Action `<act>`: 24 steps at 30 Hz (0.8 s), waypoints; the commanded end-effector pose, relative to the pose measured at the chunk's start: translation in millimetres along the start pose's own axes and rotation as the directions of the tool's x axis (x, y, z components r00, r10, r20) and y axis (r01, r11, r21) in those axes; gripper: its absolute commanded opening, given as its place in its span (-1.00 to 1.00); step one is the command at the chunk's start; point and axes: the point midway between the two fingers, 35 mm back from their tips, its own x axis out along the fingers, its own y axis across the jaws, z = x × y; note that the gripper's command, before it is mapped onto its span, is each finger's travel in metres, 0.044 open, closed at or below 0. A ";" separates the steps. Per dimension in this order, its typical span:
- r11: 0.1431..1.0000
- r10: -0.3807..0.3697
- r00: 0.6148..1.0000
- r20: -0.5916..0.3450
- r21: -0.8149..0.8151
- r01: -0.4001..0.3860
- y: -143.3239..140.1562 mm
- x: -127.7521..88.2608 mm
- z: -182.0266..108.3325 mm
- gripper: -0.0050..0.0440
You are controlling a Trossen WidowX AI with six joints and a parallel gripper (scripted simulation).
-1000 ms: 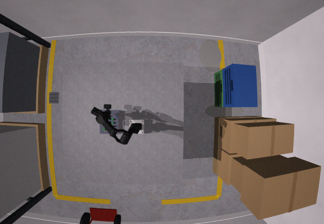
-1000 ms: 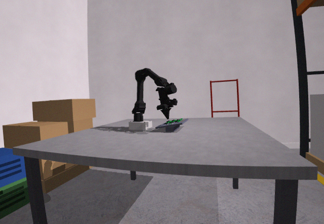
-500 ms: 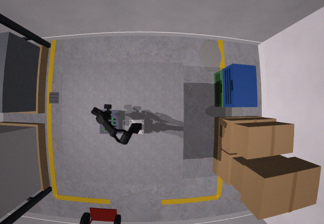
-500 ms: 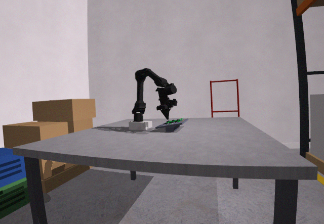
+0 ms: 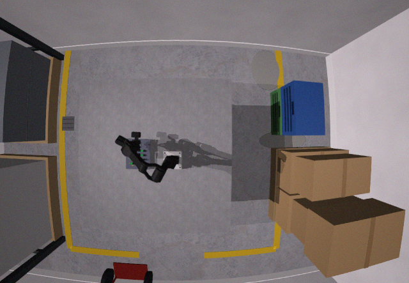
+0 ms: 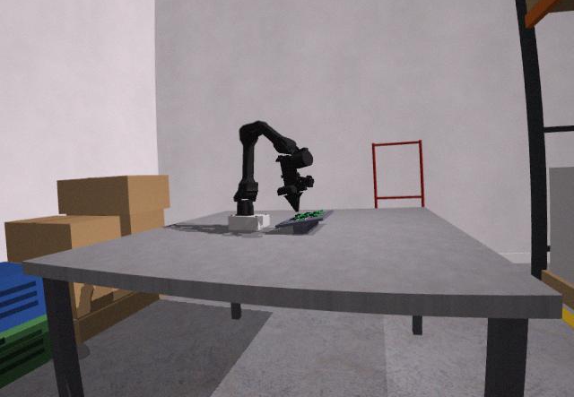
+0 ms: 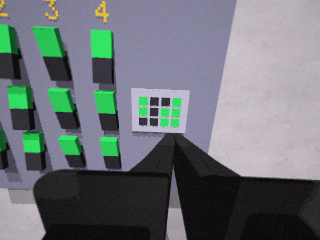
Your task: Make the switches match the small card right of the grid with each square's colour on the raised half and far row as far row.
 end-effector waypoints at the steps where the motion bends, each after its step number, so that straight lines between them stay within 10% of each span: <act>1: 1.000 0.003 1.000 0.000 -0.003 -0.003 0.2 0.7 -0.2 -0.80; 24: 1.000 0.003 1.000 0.000 -0.003 -0.003 0.1 -5.8 2.5 -0.80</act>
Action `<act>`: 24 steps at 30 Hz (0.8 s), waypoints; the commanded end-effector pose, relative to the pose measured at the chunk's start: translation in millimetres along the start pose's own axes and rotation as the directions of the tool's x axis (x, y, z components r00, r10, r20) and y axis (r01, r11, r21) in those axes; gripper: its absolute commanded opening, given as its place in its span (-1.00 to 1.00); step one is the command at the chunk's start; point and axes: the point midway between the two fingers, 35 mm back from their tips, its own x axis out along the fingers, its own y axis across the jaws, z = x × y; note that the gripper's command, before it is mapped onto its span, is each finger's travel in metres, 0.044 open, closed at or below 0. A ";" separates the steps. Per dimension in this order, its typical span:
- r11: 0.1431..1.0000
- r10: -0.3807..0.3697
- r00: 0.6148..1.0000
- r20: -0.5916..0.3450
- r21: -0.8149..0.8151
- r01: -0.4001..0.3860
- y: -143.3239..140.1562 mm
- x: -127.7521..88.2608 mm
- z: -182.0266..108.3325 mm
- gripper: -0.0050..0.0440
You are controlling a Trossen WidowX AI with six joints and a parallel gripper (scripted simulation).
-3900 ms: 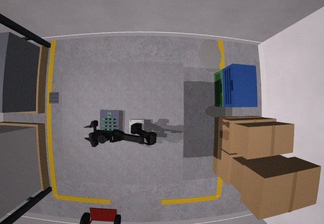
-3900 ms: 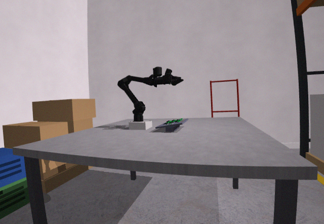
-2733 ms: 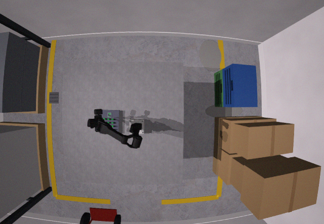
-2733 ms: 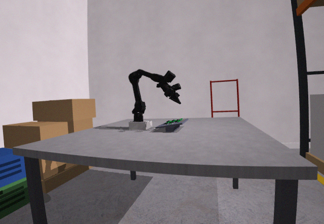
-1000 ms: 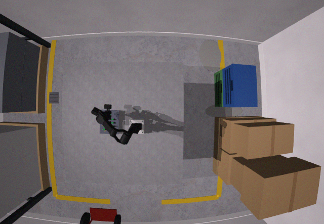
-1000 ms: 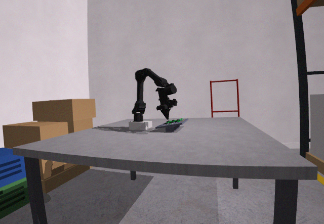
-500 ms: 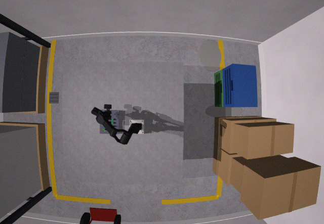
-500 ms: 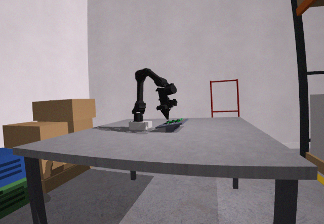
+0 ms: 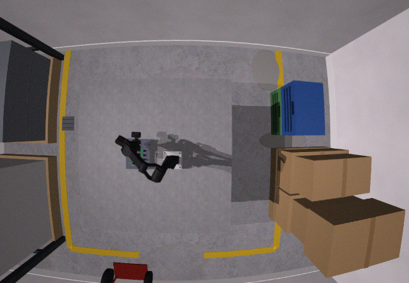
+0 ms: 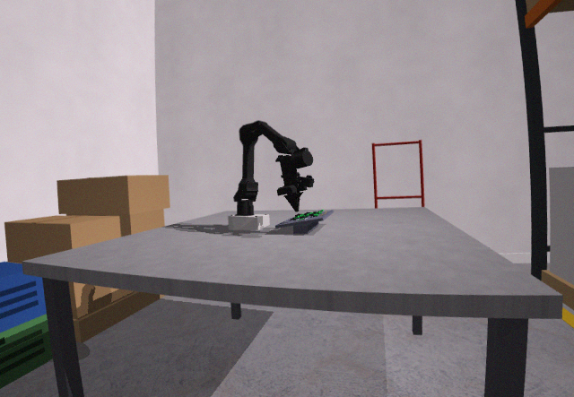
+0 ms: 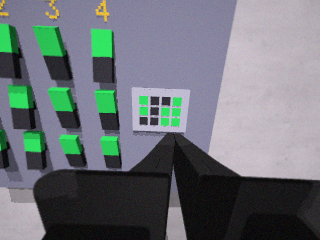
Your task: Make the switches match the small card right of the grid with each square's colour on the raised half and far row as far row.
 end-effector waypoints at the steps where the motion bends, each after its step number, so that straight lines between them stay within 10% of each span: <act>1: 1.000 0.001 1.000 0.003 -0.004 -0.001 -0.2 -5.5 2.9 -0.80; 10: 1.000 0.001 1.000 0.002 -0.004 -0.001 1.7 -29.2 12.4 -0.80; 17: 1.000 0.001 1.000 0.002 -0.004 -0.001 75.7 -38.1 53.9 -0.80; 24: 1.000 0.001 1.000 -0.006 -0.004 -0.001 84.3 -28.0 57.9 -0.80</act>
